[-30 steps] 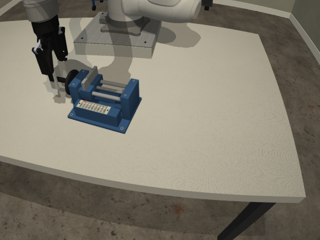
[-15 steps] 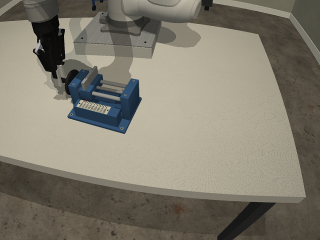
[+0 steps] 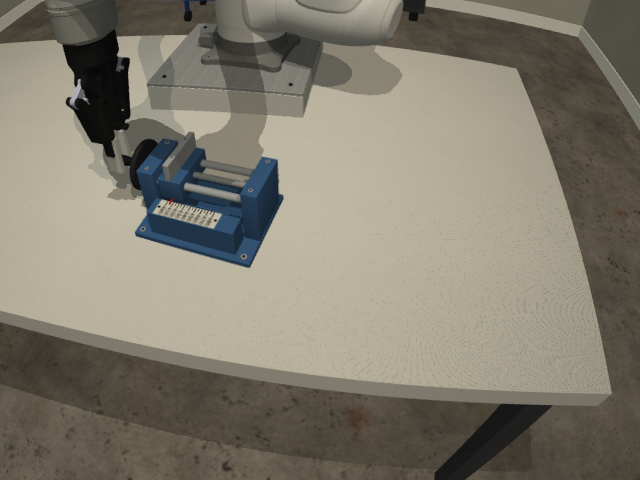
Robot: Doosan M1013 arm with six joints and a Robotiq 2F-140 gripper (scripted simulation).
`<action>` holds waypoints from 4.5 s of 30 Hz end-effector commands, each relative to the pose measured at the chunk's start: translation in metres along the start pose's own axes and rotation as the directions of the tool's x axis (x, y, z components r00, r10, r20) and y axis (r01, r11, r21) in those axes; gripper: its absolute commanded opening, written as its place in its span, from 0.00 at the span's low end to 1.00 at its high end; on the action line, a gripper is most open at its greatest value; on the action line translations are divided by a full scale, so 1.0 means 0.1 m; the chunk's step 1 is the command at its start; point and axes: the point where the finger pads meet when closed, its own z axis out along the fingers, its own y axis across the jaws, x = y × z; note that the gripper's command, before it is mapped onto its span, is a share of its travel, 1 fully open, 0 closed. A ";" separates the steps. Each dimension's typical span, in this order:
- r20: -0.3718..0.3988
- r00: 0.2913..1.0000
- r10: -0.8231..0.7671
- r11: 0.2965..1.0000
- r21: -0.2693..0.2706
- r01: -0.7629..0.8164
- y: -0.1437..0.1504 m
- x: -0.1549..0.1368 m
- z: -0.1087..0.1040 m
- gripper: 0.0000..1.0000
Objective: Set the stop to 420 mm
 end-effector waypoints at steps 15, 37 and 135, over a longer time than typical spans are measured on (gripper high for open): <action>0.001 1.000 0.000 1.000 -0.001 0.000 0.00 0.01 0.03 0.04; 0.001 1.000 0.000 1.000 -0.001 0.000 0.00 0.01 0.04 0.04; 0.001 1.000 0.000 1.000 -0.001 0.000 0.36 0.01 0.48 0.04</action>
